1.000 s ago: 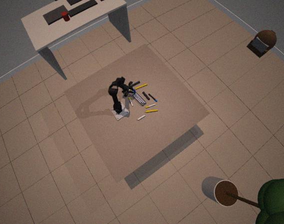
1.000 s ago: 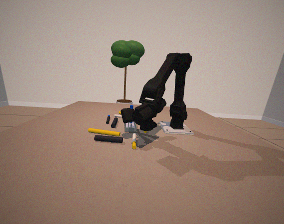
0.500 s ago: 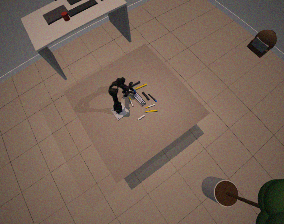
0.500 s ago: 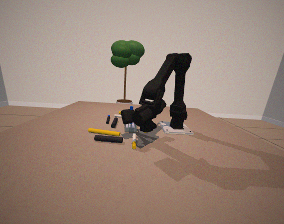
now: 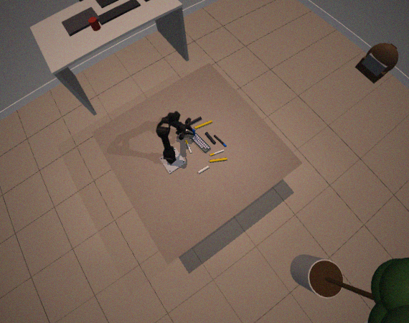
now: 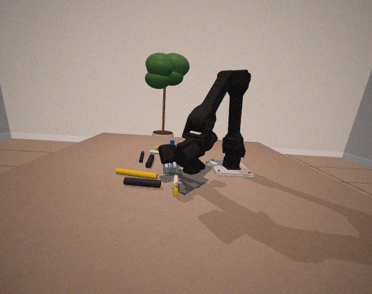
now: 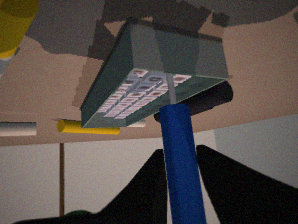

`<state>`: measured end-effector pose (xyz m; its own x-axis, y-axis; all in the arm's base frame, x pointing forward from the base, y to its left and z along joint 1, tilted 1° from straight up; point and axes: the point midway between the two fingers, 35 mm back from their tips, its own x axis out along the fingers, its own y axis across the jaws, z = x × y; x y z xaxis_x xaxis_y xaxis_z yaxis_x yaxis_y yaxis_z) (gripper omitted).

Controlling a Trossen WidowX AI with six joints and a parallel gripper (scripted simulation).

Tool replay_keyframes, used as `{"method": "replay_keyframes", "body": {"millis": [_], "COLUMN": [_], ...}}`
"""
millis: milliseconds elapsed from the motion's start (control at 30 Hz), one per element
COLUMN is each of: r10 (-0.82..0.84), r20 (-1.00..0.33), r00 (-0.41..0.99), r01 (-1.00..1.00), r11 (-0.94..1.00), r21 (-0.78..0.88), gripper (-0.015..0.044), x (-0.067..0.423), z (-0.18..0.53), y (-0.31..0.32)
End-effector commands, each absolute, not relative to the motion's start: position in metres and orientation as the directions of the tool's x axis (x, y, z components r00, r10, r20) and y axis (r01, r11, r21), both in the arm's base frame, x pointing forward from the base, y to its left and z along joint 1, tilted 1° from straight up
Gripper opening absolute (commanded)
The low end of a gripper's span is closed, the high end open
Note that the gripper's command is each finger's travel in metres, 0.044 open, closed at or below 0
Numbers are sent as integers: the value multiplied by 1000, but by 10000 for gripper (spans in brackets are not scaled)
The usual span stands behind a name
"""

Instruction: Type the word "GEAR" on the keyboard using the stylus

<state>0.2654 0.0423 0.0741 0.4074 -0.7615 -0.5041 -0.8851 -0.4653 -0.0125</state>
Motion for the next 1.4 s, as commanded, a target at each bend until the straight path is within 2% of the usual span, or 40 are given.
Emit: {"method": "replay_keyframes", "body": {"millis": [0, 267, 567, 667, 767, 1367], "r10": [-761, -761, -762, -762, -762, -762], "r20": [-508, -508, -505, -505, -505, -506], "r00": [405, 405, 405, 405, 405, 404], "r01": [-887, -887, -886, -886, -886, -887], "r11": [-462, -462, -464, -464, -463, -462], "r21": [-15, -15, -10, -10, -10, -13], "gripper": [81, 81, 84, 64, 0, 0], "x": [265, 265, 265, 265, 263, 246], "z": [76, 110, 108, 108, 109, 101], "y": [42, 42, 42, 42, 39, 16]}}
